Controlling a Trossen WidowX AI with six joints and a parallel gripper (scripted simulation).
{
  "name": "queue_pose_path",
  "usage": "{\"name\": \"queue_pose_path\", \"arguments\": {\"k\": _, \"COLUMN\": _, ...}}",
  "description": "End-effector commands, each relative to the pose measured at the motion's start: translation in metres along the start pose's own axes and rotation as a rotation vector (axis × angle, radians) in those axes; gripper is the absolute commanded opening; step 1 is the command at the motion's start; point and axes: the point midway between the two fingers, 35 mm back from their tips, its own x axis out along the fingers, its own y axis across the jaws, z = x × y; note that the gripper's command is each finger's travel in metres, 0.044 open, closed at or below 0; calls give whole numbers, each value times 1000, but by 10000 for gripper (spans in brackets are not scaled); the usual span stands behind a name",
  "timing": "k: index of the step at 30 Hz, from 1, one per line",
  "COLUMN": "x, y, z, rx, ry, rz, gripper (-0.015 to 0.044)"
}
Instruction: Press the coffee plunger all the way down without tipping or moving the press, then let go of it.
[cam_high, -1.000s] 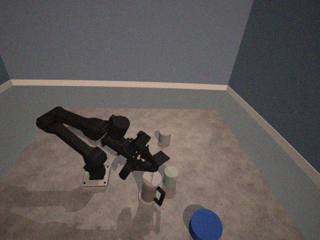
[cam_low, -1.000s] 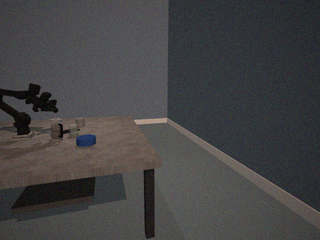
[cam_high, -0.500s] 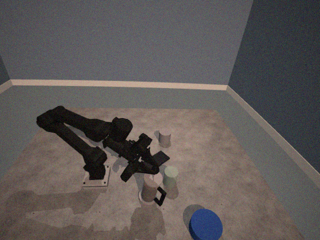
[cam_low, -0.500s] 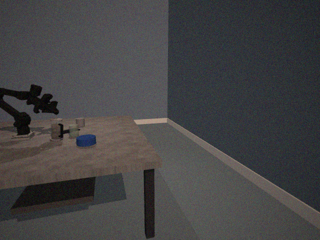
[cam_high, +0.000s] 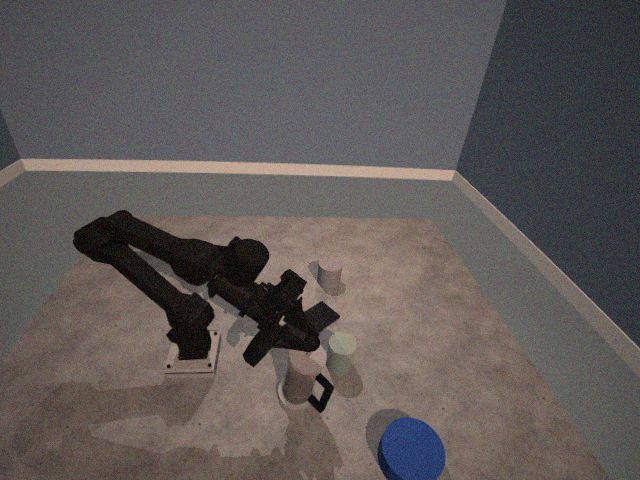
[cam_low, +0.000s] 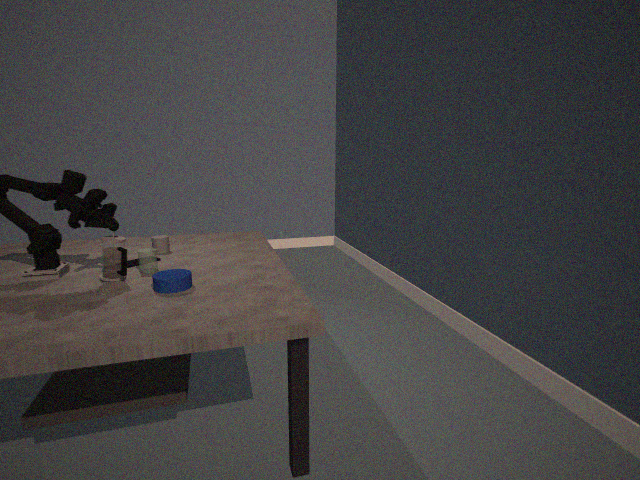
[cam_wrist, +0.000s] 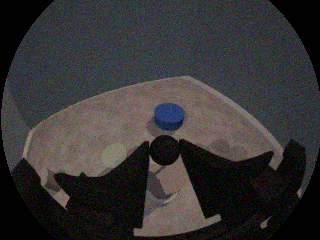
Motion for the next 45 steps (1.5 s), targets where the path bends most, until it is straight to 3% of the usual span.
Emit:
{"name": "queue_pose_path", "arguments": {"k": 1, "x": 6, "y": 0, "z": -13, "rx": -1, "ry": 46, "rz": -2, "gripper": 127}}
{"name": "queue_pose_path", "arguments": {"k": 45, "x": 12, "y": 1, "z": -8, "rx": -1, "ry": 45, "rz": -2, "gripper": 127}}
